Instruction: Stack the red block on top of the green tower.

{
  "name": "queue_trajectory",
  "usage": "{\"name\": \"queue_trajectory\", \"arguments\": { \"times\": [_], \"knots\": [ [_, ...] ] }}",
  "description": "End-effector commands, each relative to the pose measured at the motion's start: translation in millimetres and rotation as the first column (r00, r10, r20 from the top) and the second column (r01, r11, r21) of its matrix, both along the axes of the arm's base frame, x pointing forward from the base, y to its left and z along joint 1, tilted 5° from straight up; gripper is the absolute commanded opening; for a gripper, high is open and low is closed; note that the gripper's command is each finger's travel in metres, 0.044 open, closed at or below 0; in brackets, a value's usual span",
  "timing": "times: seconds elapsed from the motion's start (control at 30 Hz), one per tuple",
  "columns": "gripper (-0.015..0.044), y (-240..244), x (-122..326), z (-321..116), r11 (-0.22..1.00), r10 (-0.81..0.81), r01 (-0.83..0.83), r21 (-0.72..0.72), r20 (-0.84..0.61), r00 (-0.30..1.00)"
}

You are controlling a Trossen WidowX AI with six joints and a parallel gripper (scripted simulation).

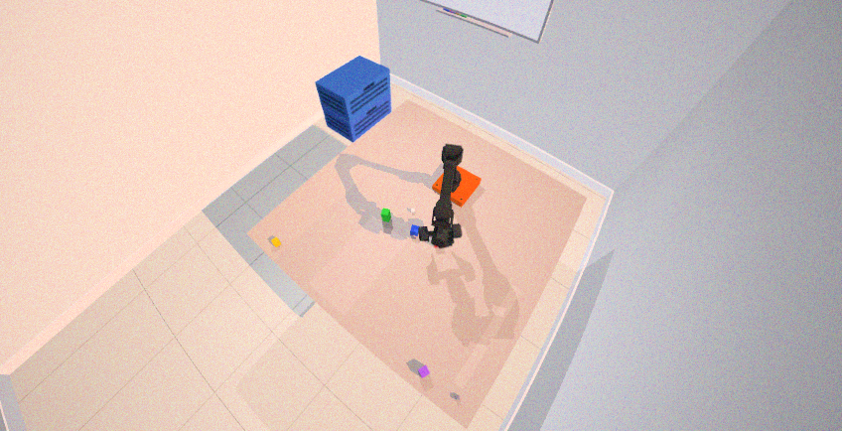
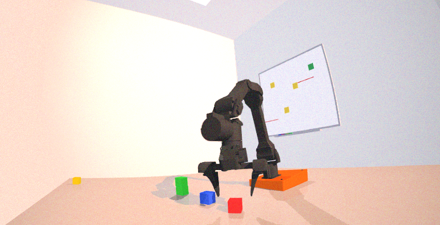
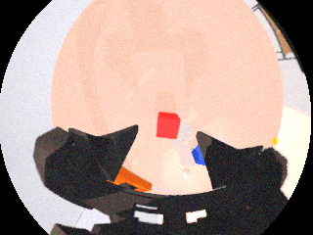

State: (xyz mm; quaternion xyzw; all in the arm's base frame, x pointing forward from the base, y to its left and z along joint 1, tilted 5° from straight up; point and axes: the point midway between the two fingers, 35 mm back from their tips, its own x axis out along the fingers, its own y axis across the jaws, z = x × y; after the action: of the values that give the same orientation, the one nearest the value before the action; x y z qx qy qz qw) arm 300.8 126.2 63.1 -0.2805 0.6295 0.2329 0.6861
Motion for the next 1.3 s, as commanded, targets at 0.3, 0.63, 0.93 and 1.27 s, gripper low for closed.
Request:
{"name": "queue_trajectory", "arguments": {
  "times": [0.3,0.63,0.93,1.27],
  "knots": [
    [0.0440,-2,1,-22,1.000,-0.002,0.002,-0.007,-0.002,1.000],
    [0.0440,-3,2,-38,1.000,-0.002,0.002,-0.007,-0.002,1.000],
    [0.0440,-3,2,-39,1.000,-0.002,0.002,-0.007,-0.002,1.000],
    [0.0361,-3,2,-39,1.000,-0.002,0.002,-0.007,-0.002,1.000]
  ]
}}
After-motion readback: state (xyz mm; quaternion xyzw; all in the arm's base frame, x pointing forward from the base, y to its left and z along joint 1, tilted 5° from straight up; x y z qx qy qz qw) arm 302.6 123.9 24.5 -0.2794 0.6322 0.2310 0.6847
